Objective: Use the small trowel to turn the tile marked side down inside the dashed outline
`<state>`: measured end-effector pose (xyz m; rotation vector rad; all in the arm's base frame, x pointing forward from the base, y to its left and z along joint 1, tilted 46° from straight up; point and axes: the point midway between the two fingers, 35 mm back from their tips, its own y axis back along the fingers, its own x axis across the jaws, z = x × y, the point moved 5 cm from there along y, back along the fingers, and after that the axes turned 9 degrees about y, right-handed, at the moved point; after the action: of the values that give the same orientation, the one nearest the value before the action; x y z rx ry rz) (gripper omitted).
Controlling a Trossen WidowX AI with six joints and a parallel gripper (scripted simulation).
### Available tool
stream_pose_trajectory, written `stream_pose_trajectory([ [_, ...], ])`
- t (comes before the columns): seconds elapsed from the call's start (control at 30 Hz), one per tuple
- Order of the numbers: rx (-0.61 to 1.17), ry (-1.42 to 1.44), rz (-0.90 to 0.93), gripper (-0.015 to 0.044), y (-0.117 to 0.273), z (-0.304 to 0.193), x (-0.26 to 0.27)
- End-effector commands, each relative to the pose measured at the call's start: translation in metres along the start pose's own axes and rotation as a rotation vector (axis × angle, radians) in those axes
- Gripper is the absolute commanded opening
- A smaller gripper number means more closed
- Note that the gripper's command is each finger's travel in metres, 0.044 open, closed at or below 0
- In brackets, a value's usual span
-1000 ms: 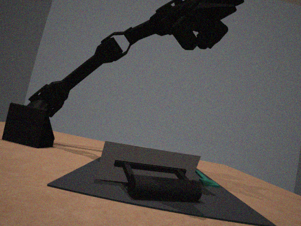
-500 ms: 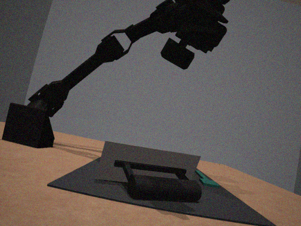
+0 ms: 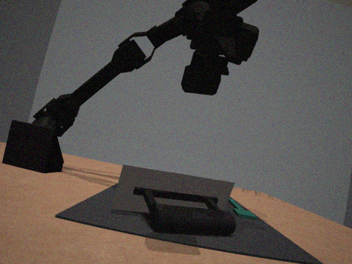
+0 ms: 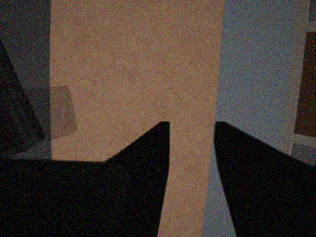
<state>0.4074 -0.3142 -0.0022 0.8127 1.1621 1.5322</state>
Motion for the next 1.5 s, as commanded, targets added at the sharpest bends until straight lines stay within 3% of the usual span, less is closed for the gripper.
stream_pose_trajectory([
  [0.0, 0.018, -0.113, 0.07, 0.01, -0.007, -0.008, 0.006],
  [0.9, 0.292, -0.852, 0.471, 0.01, -0.037, -0.054, 0.057],
  [1.47, 0.515, -1.226, 0.625, 0.01, -0.041, -0.07, 0.081],
])
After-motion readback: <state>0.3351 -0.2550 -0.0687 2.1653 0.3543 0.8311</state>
